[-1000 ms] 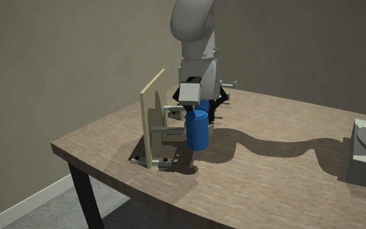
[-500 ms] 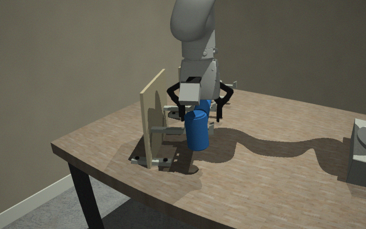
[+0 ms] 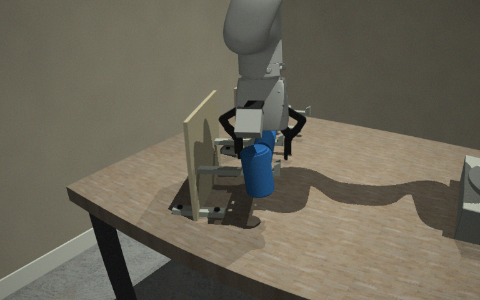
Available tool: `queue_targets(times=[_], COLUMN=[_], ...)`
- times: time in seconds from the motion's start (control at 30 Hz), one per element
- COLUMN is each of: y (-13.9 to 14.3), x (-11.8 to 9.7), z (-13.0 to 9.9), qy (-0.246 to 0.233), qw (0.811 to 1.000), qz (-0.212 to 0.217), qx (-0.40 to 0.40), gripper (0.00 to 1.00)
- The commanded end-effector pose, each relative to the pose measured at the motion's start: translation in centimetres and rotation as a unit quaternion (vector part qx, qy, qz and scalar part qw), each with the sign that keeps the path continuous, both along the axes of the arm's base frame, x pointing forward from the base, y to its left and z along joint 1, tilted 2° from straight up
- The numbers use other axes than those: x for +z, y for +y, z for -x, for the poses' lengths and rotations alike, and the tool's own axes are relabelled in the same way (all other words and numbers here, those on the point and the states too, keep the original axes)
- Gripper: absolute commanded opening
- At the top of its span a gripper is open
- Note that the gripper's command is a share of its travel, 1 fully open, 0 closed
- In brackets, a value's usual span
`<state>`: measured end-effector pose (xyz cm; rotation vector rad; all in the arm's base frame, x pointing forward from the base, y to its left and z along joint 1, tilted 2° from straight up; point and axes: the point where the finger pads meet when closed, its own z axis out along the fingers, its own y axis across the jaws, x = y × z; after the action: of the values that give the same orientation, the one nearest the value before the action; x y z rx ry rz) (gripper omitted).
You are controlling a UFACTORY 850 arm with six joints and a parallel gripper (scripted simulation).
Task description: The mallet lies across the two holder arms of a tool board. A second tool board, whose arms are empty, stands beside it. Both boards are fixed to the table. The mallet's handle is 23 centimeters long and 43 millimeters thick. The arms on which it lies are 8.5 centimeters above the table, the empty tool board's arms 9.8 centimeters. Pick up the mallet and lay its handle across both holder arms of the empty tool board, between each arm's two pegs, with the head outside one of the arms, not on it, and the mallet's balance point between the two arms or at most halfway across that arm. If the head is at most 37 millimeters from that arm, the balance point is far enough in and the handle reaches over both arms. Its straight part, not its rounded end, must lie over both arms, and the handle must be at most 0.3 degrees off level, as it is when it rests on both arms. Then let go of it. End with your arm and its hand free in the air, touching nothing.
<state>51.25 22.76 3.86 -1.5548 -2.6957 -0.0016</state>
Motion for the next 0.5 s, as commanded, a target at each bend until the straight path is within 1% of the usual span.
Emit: queue_targets(times=[0.0, 0.2, 0.23, 0.27, 0.33, 0.43, 0.47], y=[0.0, 0.0, 0.0, 0.0, 0.0, -0.1, -0.1], x=[0.1, 0.1, 0.2, 0.8, 0.8, 5.1, 5.6], z=[-0.1, -0.1, -0.1, -0.1, -0.1, -0.1, -0.1], qy=[-0.001, -0.001, -0.001, -0.001, -0.001, -0.001, -0.001], qw=[1.000, 1.000, 1.000, 1.000, 1.000, 1.000, 1.000], qz=[0.000, 0.000, 0.000, 0.000, 0.000, 0.000, 0.000], qx=[0.000, 0.000, 0.000, 0.000, 0.000, 0.000, 0.000], gripper=[1.00, 1.00, 1.00, 1.00, 1.00, 1.00, 1.00])
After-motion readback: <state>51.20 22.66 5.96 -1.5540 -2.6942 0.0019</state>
